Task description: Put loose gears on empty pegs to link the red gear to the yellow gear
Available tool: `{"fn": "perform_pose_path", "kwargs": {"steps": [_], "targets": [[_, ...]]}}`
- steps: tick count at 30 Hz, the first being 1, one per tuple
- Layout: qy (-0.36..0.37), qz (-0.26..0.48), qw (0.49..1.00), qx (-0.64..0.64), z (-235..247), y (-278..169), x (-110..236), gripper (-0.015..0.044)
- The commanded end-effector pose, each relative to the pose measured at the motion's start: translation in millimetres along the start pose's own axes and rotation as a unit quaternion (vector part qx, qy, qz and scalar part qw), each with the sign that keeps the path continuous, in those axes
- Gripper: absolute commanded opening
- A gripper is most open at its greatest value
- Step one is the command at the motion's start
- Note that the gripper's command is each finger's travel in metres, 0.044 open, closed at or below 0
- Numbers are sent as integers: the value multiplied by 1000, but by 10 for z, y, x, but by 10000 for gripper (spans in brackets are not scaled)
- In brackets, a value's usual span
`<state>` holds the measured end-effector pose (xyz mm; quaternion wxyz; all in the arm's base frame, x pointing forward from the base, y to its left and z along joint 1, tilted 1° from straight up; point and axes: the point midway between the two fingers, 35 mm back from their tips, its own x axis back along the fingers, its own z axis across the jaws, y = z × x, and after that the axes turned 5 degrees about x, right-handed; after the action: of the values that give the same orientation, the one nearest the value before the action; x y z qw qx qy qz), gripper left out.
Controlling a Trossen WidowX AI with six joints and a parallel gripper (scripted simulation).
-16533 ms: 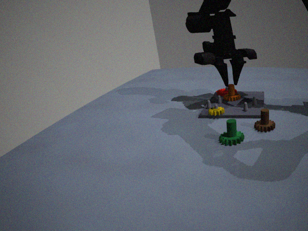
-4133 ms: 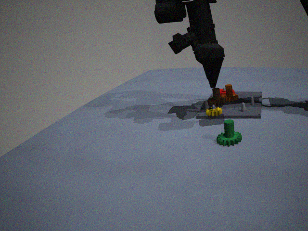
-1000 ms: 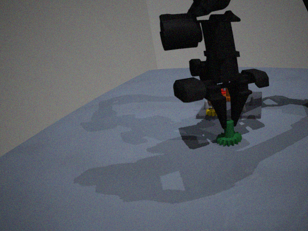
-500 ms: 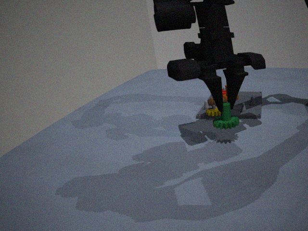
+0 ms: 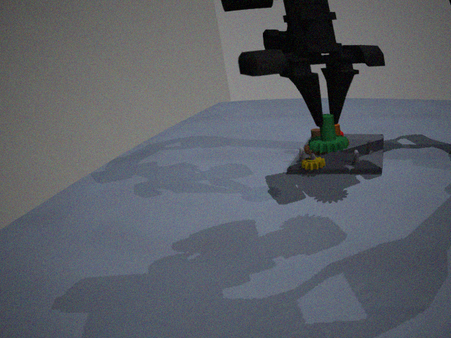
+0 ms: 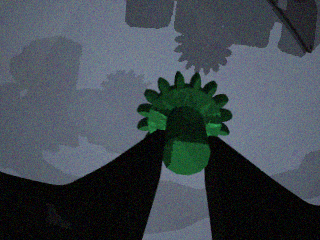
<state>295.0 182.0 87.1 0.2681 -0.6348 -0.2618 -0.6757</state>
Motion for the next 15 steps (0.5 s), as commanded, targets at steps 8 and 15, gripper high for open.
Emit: {"fn": "perform_pose_path", "kwargs": {"steps": [8,15], "targets": [[-1,-1,1000,-2,-49,-14,350,0],[-2,-1,1000,-3,-99,-28,566,0]]}}
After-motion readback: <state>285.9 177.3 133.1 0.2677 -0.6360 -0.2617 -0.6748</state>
